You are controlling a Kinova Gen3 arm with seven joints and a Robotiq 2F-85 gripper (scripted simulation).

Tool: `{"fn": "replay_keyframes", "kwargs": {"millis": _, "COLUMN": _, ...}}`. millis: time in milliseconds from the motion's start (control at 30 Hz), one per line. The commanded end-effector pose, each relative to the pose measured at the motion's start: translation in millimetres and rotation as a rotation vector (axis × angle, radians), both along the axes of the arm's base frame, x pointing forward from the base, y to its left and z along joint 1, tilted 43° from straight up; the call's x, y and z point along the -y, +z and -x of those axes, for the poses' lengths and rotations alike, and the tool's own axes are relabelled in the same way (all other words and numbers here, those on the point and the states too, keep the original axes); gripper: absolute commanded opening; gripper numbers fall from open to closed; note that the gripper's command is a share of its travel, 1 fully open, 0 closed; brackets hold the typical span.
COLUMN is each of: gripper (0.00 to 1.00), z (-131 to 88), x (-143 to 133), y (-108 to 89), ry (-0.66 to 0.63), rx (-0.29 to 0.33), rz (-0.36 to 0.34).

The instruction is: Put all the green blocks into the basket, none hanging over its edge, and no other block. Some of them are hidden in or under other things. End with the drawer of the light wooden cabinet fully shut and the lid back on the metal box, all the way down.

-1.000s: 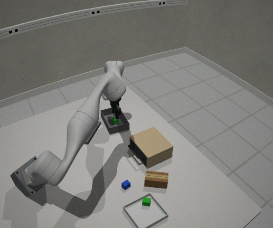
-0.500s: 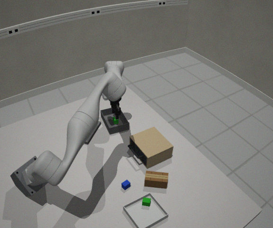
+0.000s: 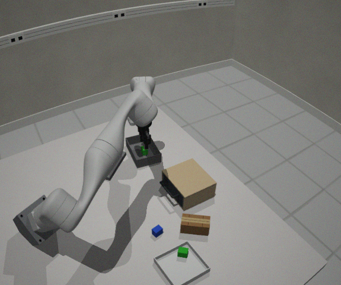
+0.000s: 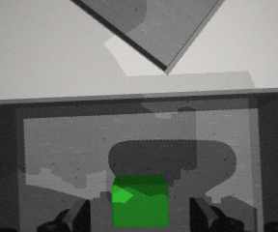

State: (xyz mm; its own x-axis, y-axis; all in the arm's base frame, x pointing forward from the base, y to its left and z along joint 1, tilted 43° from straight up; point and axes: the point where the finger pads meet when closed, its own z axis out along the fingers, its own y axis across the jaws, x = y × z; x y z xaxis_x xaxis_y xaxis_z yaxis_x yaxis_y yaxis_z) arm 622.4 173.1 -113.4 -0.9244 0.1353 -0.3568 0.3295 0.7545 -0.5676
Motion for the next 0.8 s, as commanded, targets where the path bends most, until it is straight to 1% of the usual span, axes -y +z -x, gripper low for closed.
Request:
{"fn": "replay_keyframes", "kwargs": {"millis": 0, "gripper": 0.65, "z": -4, "x": 2, "y": 0.1, "ry": 0.008, "rx": 0.005, "rz": 0.004}}
{"fn": "replay_keyframes", "kwargs": {"millis": 767, "gripper": 0.65, "z": -6, "x": 11, "y": -11.2, "ry": 0.007, "rx": 0.004, "rz": 0.004}}
